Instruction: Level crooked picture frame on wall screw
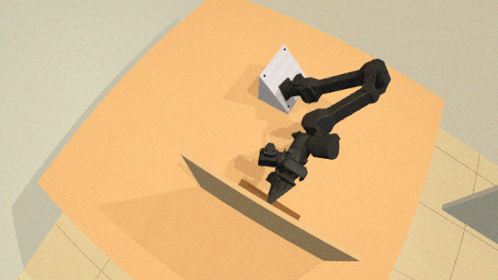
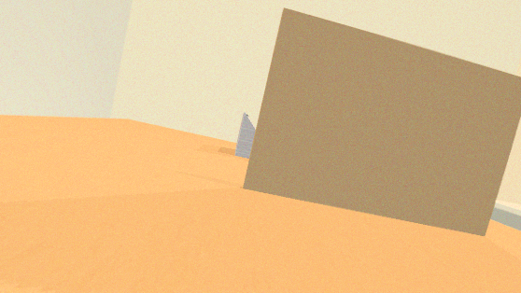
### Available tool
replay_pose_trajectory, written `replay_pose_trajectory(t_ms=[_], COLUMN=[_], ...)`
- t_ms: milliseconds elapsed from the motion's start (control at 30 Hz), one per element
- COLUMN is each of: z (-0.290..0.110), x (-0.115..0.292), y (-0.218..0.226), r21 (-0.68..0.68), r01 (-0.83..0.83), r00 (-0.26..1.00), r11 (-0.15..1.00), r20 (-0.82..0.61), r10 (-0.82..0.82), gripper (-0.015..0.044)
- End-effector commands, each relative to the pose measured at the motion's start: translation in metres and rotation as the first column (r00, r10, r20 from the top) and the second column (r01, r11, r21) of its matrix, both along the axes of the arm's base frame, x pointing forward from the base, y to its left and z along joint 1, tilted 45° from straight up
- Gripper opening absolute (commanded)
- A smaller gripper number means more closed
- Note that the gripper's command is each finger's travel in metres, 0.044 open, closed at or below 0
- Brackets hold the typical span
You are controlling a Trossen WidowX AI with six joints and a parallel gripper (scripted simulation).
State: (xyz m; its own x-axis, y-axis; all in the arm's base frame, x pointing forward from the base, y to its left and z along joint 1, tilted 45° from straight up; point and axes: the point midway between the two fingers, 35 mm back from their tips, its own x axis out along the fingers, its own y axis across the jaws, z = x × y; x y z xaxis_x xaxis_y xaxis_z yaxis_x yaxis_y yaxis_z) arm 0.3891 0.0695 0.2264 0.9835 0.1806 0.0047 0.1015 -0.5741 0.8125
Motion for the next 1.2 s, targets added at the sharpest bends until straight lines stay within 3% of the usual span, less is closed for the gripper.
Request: replay_pose_trajectory(t_ms=[0, 333, 1167], z=[0.0002, -0.0004, -0.0024], x=[0.0000, -0.0001, -0.0001], y=[0.0000, 0.0003, 0.0013], r21=[0.000, 0.005, 0.174], r01=[-0.001, 0.000, 0.001], r00=[1.000, 1.000, 1.000], r11=[1.000, 1.000, 0.985], r20=[0.000, -0.001, -0.031], r10=[0.001, 0.000, 0.004], gripper=[0.0000, 0.0000, 0.0000])
